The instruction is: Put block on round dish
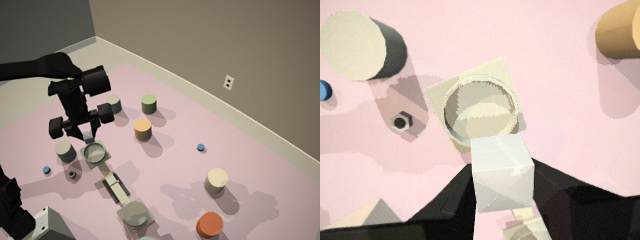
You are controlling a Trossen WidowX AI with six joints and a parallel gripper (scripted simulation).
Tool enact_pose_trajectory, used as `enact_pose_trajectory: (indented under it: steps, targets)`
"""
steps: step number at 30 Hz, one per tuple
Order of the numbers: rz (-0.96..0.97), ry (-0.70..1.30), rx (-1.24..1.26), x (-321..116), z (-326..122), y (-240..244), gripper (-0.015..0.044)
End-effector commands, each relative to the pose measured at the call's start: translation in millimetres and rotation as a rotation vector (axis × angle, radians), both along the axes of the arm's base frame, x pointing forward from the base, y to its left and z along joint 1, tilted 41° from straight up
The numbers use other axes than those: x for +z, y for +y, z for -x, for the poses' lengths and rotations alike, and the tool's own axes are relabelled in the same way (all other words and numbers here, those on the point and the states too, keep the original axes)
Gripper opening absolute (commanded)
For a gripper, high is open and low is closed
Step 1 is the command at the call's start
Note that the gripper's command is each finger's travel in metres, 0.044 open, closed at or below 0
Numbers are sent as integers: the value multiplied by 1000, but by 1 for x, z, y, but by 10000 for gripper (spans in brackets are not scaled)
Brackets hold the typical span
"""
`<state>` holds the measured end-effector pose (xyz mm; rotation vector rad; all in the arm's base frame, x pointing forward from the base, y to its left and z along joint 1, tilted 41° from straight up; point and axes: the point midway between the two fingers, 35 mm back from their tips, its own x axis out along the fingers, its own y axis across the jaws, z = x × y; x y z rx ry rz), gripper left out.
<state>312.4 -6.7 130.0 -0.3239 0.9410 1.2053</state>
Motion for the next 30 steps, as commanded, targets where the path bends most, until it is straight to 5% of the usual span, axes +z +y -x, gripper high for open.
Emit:
enact_pose_trajectory:
  steps: [1,30]
  targets:
    - [13,-1,-7,-14,-4,-16,0]
    - [56,33,-67,-133,8,-120,0]
